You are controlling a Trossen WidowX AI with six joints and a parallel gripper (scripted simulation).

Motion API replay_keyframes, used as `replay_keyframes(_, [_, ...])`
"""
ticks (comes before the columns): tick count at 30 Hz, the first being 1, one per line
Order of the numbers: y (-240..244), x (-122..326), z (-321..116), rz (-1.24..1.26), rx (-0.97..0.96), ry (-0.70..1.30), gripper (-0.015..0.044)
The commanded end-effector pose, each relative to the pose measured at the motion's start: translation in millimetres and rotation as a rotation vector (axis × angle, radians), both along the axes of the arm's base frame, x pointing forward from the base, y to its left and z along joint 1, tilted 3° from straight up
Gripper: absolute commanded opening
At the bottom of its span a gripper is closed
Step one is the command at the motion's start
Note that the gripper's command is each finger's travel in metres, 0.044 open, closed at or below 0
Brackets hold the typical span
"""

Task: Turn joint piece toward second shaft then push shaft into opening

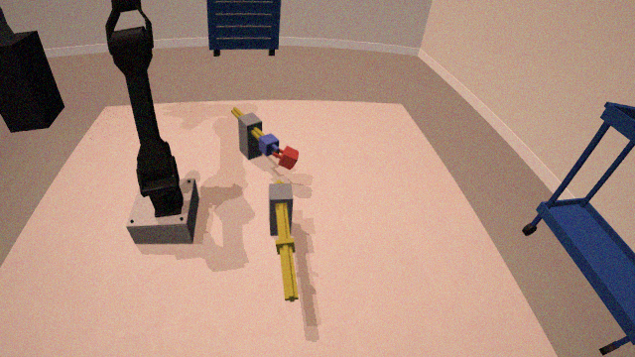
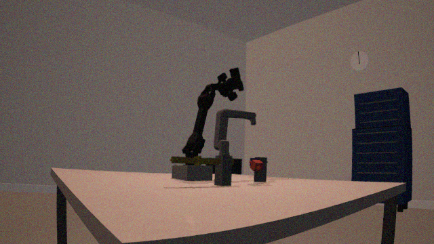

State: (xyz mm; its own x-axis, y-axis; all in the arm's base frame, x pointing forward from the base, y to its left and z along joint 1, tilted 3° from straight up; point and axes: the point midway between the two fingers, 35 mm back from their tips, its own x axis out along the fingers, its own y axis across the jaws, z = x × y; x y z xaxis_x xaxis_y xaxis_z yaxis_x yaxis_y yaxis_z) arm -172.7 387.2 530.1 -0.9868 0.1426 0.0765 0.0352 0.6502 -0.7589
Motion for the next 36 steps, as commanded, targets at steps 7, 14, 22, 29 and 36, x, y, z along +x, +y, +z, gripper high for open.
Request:
replay_keyframes(7, [35.3,47.3,-27.3,-0.112,0.043,-0.018,0.044])
replay_keyframes(14, [80.4,154.5,-84.8,-0.345,0.096,-0.057,0.044])
replay_keyframes(22, [86.5,285.5,-155.5,-0.601,0.154,-0.12,0.044])
replay_keyframes(29, [50.7,396.1,-219.8,-0.81,0.223,-0.202,0.044])
replay_keyframes(36, [-18.6,488.5,-282.5,-1.02,0.278,-0.3,0.044])
